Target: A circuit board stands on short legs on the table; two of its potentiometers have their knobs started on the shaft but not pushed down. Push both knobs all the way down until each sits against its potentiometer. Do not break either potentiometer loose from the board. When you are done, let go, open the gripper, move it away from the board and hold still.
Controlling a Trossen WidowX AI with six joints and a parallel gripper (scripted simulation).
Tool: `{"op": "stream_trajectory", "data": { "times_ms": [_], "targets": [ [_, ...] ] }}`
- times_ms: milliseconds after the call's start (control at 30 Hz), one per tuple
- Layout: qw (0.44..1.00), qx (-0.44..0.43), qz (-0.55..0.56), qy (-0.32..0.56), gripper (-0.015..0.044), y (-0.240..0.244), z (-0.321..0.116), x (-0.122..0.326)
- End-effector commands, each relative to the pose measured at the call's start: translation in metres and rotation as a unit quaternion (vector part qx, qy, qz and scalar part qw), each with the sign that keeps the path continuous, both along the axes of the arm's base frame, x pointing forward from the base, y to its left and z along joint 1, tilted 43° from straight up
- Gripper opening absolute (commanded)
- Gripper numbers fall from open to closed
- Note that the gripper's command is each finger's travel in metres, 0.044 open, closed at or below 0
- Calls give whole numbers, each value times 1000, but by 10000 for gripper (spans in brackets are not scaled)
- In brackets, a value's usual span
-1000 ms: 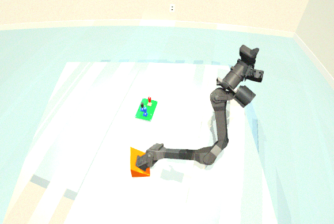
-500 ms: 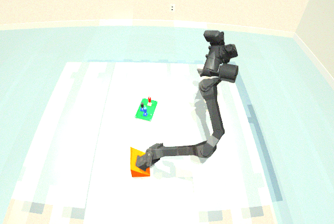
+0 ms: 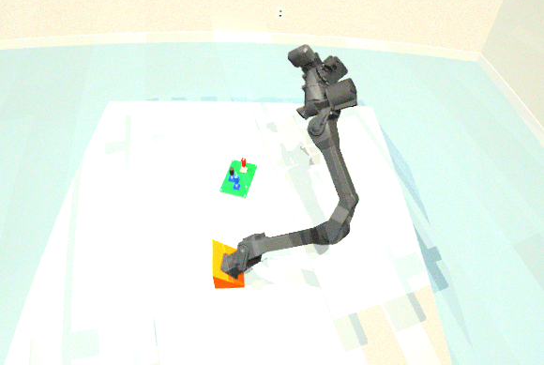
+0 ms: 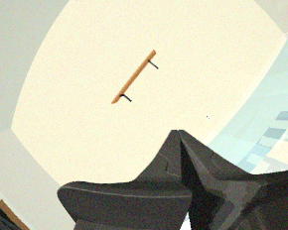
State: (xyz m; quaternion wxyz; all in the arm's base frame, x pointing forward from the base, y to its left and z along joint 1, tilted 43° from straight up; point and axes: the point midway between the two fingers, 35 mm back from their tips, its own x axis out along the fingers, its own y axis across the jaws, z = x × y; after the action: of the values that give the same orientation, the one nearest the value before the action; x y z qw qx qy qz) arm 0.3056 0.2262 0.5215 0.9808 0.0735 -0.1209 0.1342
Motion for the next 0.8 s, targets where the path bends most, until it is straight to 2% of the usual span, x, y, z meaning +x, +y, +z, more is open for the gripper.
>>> {"op": "stream_trajectory", "data": {
  "times_ms": [0, 367, 767],
  "targets": [
    [998, -36, -9, 45, 0, 10, -31, 16],
    [970, -158, -31, 180, 0, 27, -127, 51],
    [902, -284, -58, 320, 0, 21, -229, 65]
  ]
}}
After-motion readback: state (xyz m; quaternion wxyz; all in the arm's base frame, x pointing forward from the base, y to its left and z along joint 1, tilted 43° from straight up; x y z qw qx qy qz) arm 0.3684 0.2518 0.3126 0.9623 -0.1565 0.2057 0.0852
